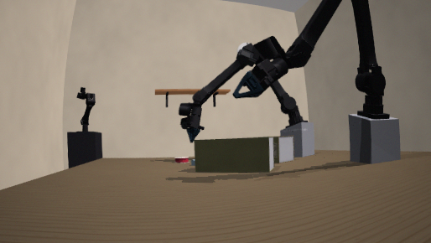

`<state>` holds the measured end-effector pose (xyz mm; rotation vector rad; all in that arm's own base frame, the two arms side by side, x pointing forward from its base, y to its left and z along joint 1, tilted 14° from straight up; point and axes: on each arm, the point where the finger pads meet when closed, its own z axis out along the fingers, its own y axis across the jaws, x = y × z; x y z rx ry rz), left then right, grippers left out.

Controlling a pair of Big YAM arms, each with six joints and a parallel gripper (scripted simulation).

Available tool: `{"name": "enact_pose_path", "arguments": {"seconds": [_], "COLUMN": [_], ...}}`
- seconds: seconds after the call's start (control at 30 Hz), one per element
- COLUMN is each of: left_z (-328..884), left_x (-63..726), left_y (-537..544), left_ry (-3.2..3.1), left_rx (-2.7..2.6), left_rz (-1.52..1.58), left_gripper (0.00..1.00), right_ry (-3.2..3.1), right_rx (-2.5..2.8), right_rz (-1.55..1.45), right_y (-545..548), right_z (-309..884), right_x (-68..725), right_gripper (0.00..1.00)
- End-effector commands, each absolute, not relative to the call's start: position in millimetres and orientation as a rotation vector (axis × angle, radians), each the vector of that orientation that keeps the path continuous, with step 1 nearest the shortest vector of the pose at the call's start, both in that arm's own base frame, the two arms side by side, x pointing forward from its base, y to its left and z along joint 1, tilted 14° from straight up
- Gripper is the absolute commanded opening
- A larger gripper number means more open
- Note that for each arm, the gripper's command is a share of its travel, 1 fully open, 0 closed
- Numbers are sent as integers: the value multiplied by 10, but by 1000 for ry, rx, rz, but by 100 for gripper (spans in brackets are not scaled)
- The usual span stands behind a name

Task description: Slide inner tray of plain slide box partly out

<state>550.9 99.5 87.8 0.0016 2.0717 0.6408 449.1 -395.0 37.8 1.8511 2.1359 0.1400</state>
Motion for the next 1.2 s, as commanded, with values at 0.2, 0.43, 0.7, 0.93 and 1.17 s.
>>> {"name": "enact_pose_path", "arguments": {"seconds": [0.2, 0.43, 0.7, 0.93, 1.17], "left_z": [879, 988, 1038, 1127, 1100], "left_x": [5301, 5162, 5079, 4847, 4669], "left_y": [1135, 1227, 1266, 1304, 1299], "left_ry": [2164, 2212, 2258, 2302, 2348], "left_rx": [51, 73, 97, 109, 120], "left_rz": [608, 545, 482, 408, 340], "left_gripper": [0, 0, 0, 0, 0], "right_ry": [2482, 2717, 2880, 3022, 3087], "right_rx": [1499, 1183, 890, 505, 229], "right_rz": [59, -35, -119, -218, -298], "right_y": [-3318, -2632, -2035, -1216, -617], "right_z": [259, 154, 71, -3, -64], "right_x": [5263, 5716, 6016, 6291, 6419], "right_gripper": [0, 0, 0, 0, 0]}}
